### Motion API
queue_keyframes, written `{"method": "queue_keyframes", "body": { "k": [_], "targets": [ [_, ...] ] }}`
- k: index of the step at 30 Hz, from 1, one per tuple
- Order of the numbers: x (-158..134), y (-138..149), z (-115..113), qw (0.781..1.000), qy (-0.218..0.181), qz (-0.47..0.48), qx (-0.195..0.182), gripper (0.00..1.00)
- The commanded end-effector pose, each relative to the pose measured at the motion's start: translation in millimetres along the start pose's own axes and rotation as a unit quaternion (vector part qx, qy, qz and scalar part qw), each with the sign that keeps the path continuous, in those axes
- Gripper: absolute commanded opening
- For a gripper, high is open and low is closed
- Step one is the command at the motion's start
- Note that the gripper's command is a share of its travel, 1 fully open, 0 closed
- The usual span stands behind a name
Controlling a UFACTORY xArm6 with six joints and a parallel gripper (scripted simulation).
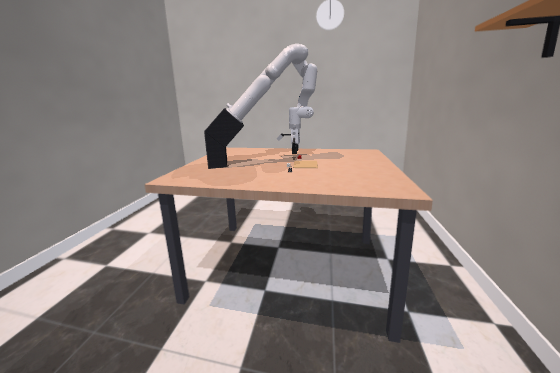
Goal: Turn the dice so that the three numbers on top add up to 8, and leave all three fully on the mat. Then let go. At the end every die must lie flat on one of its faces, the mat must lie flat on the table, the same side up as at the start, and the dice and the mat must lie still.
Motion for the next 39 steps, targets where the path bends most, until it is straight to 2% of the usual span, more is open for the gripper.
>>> {"method": "queue_keyframes", "body": {
  "k": [1, 15, 20, 22, 28, 30, 39],
  "targets": [
    [0, 0, 0, 1.0, 0.0, 0.0, 0.0, 1.0],
    [0, 0, -5, 1.0, 0.0, 0.0, 0.0, 1.0],
    [0, 0, -36, 1.0, 0.0, 0.0, 0.0, 1.0],
    [0, 0, -36, 1.0, 0.0, 0.0, 0.0, 1.0],
    [0, 0, -91, 1.0, 0.0, 0.0, 0.0, 1.0],
    [0, 0, -102, 1.0, 0.0, 0.0, 0.0, 1.0],
    [0, 0, -111, 1.0, 0.0, 0.0, 0.0, 1.0]
  ]
}}
Point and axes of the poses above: the point where the finger pads meet when closed, its own z axis out along the fingers, its own y axis across the jaws, x = y × z, the point moved 2 cm from there along -z, back along the fingers, and after that the axes turned 3 degrees about -z, right-handed, at the moved point
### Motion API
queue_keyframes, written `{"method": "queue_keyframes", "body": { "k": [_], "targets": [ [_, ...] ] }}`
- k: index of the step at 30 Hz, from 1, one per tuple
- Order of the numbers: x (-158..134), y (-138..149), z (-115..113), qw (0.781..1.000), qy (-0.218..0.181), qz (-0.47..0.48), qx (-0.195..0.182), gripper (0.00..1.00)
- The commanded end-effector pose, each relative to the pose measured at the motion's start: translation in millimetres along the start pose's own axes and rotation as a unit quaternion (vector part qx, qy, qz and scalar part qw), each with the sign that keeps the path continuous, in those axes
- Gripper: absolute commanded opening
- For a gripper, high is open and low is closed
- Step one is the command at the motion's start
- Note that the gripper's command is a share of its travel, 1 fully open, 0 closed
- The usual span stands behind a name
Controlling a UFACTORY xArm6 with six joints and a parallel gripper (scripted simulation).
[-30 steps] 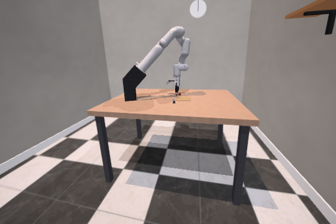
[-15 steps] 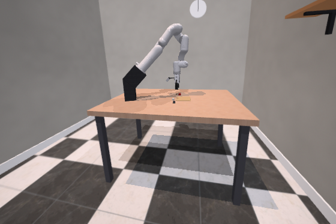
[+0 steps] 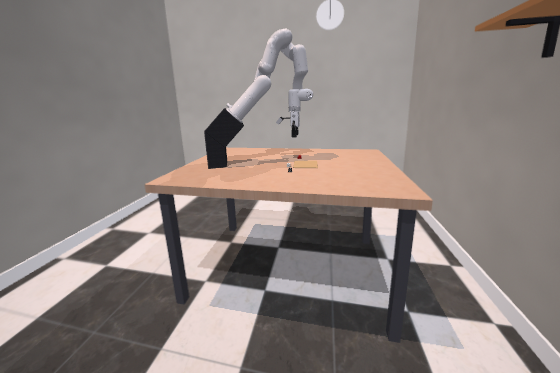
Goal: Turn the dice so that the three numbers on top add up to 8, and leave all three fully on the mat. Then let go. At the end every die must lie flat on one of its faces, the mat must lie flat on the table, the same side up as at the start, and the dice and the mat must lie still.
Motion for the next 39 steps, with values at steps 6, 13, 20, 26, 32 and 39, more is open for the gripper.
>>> {"method": "queue_keyframes", "body": {
  "k": [6, 13, 20, 26, 32, 39],
  "targets": [
    [0, 0, -1, 1.0, 0.001, 0.0, -0.003, 1.0],
    [-22, -37, 9, 0.999, -0.026, -0.015, 0.017, 1.0],
    [-37, -69, 15, 0.998, -0.043, -0.029, 0.032, 1.0],
    [-50, -107, 20, 0.996, -0.057, -0.046, 0.045, 1.0],
    [-55, -127, 22, 0.995, -0.061, -0.056, 0.05, 1.0],
    [-58, -168, 24, 0.994, -0.063, -0.074, 0.054, 1.0]
  ]
}}
Point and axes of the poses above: the point where the finger pads meet when closed, its own z axis out along the fingers, its own y axis across the jaws, x = y × z, the point moved 2 cm from there along -z, back along the fingers, and after that the axes turned 3 degrees about -z, right-handed, at the moved point
